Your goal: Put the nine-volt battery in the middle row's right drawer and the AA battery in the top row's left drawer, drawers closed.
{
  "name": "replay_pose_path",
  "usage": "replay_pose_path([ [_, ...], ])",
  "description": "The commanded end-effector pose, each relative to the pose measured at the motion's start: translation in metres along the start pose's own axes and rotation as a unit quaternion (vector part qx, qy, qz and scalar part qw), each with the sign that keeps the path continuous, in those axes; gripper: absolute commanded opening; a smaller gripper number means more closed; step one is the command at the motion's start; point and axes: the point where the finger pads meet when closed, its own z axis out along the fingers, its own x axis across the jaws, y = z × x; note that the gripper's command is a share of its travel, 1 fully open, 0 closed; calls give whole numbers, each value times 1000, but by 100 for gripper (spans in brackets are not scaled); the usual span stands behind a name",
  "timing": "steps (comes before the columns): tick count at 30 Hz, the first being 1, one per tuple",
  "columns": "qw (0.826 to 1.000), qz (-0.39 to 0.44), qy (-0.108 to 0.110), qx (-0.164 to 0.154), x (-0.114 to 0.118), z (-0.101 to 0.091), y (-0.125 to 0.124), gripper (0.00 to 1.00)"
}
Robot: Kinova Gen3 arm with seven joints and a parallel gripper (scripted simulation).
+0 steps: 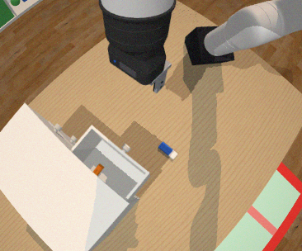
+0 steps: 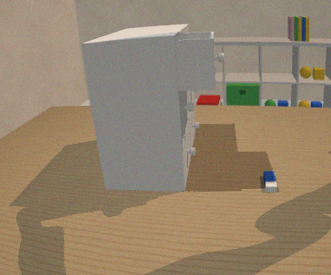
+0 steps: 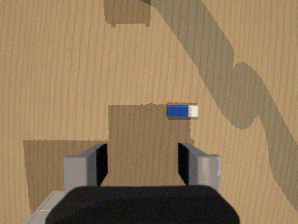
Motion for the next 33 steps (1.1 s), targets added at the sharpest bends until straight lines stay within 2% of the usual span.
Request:
replay_pose_path([
  [1,1000,-3,3,5,0,-2,2,100],
  [13,999,-3,4,36,0,-4,2,100],
  [33,999,-3,3,52,0,-6,3,100],
])
